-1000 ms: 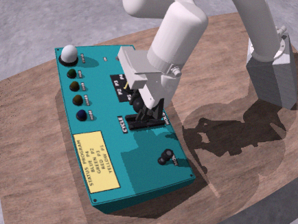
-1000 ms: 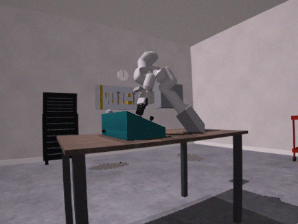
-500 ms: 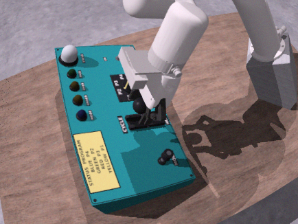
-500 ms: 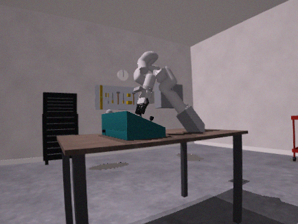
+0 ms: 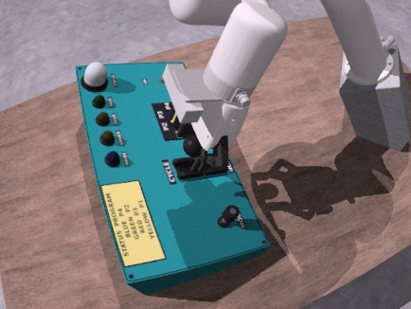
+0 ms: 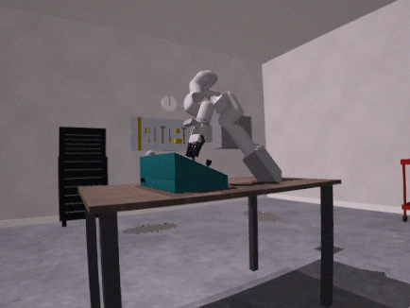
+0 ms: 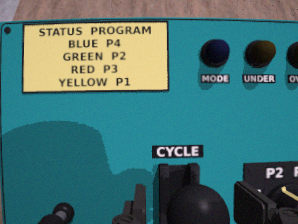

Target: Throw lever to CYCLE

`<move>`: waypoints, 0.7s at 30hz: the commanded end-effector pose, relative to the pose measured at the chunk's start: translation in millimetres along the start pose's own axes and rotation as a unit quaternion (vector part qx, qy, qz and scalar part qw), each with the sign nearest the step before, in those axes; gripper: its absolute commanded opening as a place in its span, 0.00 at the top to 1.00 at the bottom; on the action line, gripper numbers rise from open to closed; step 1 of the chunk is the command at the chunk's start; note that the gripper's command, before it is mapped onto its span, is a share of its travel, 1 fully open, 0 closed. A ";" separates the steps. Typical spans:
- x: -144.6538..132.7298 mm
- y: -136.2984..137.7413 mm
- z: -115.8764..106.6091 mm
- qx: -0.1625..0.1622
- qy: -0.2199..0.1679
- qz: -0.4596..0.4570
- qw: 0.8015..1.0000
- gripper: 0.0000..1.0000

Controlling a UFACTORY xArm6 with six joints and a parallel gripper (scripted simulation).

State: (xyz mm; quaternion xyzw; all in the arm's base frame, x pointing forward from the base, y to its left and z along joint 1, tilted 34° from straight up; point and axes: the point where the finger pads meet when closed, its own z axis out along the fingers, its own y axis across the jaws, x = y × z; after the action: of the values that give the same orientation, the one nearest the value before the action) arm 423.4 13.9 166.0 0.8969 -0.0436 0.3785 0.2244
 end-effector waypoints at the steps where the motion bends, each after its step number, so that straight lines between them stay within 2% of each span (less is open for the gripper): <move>1: 1.4 -0.3 -2.2 0.001 0.001 0.001 1.000 0.24; 8: 1.3 -0.2 -15.3 0.001 0.001 0.001 1.000 0.24; 21: 1.2 -0.2 -85.8 0.001 0.001 0.001 1.000 0.24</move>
State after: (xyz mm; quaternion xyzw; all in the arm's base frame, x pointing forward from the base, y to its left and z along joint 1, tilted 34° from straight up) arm 382.9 42.5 203.3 0.8970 -0.0421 0.3805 0.2209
